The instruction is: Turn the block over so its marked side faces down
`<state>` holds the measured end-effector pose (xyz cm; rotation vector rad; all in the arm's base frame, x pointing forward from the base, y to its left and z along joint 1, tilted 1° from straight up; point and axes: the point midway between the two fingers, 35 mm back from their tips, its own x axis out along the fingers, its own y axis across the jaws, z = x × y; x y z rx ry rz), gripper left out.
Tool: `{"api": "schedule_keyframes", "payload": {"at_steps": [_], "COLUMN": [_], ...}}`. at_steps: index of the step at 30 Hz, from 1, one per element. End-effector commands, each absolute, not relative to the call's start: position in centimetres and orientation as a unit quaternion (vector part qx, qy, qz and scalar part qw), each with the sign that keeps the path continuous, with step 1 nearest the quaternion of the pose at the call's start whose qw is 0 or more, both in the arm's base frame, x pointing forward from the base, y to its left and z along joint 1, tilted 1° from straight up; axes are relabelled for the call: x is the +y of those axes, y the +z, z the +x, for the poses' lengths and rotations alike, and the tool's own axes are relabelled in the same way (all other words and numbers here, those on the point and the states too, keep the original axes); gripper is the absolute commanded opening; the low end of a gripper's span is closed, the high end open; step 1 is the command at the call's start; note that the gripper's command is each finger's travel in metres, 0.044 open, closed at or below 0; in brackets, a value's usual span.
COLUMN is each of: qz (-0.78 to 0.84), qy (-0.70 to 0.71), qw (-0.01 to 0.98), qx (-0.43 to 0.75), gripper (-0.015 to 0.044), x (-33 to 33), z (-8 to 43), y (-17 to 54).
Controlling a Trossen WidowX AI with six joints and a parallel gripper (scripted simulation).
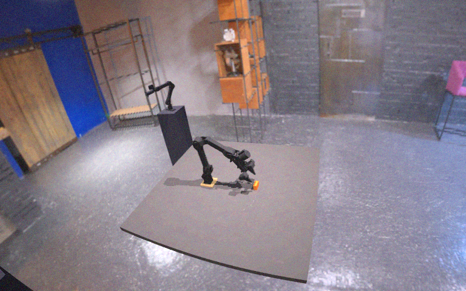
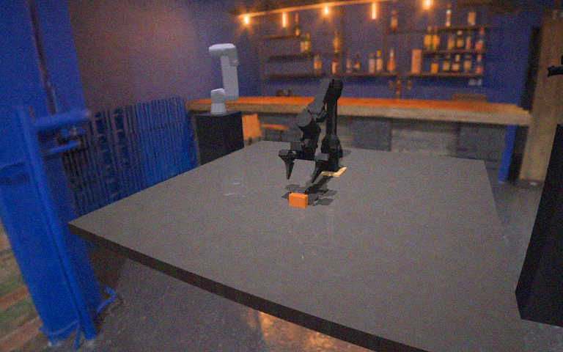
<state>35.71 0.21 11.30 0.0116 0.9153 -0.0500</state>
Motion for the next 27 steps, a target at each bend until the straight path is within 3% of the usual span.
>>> {"api": "schedule_keyframes", "payload": {"at_steps": [1,19,27], "qz": [0.009,0.014,0.015], "qy": [-0.023,-0.020,-0.019], "qw": [0.887,0.729,0.722], "qx": [0.461,0.684,0.692], "gripper": [0.0440,0.0440,0.0440], "x": [0.3,0.1,0.3], "z": [35.6,39.0,39.2], "y": [11.3,14.2,11.5]}}
